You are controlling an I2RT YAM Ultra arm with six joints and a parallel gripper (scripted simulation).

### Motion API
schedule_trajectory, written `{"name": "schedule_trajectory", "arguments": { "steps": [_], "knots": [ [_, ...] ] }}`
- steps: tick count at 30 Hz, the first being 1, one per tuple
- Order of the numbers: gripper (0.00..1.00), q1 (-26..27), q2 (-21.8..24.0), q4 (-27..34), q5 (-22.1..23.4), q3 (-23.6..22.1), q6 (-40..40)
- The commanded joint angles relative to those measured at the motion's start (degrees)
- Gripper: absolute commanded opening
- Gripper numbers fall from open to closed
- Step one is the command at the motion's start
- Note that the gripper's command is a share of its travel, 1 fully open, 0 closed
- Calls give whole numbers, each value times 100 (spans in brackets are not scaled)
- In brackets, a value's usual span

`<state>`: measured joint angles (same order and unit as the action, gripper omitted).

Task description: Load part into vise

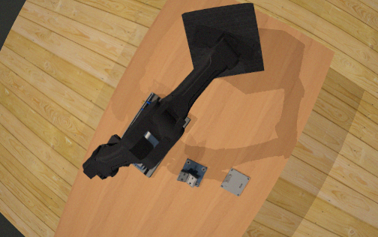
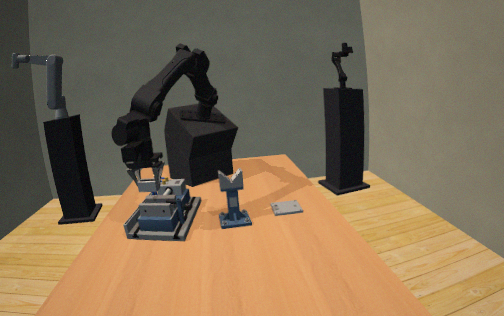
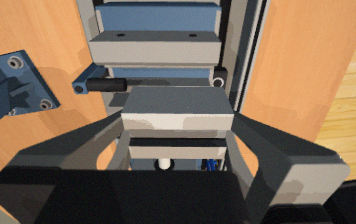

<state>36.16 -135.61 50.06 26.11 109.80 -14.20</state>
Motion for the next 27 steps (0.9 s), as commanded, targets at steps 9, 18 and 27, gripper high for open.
{"name": "schedule_trajectory", "arguments": {
  "steps": [9,18,27],
  "knots": [
    [0,103,209,52,-16,191,-42],
    [0,102,208,40,-16,190,-38],
    [0,72,182,-115,-21,173,28]
  ]
}}
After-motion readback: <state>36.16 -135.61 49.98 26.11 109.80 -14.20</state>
